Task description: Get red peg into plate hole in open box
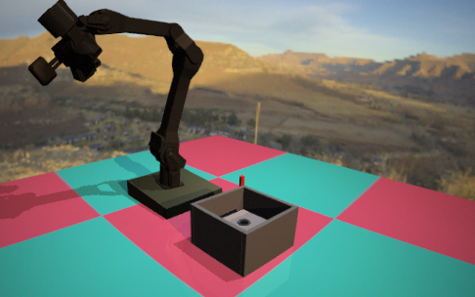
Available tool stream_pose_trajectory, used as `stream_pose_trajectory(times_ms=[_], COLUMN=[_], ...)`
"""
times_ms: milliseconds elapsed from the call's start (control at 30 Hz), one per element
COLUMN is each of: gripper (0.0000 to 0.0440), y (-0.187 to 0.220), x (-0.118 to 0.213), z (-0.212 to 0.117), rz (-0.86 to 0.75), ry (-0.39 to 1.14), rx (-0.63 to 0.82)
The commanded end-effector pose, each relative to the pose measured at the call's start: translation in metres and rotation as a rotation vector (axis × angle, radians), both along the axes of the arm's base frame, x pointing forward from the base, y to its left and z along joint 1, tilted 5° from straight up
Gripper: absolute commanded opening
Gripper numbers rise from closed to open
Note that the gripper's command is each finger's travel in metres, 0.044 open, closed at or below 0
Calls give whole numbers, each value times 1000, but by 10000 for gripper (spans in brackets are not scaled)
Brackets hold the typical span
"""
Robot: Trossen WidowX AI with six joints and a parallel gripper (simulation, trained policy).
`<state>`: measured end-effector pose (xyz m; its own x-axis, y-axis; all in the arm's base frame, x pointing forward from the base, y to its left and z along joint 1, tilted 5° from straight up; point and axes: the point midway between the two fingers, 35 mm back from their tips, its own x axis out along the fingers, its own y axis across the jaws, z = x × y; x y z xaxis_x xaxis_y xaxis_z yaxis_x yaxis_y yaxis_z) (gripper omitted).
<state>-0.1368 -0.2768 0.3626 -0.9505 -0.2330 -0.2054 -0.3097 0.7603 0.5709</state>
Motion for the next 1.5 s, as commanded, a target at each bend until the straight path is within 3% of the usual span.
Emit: stream_pose_trajectory(times_ms=[0, 33, 800, 1467], gripper=[424, 440, 440, 440], y=[-2, -5, -21, 33], x=[3, 7, 146, 262], z=[0, 0, -36, -74], rz=[12, 26, 320, 292], ry=[-12, -26, -541, -1187], rx=[-30, -59, -566, -779])
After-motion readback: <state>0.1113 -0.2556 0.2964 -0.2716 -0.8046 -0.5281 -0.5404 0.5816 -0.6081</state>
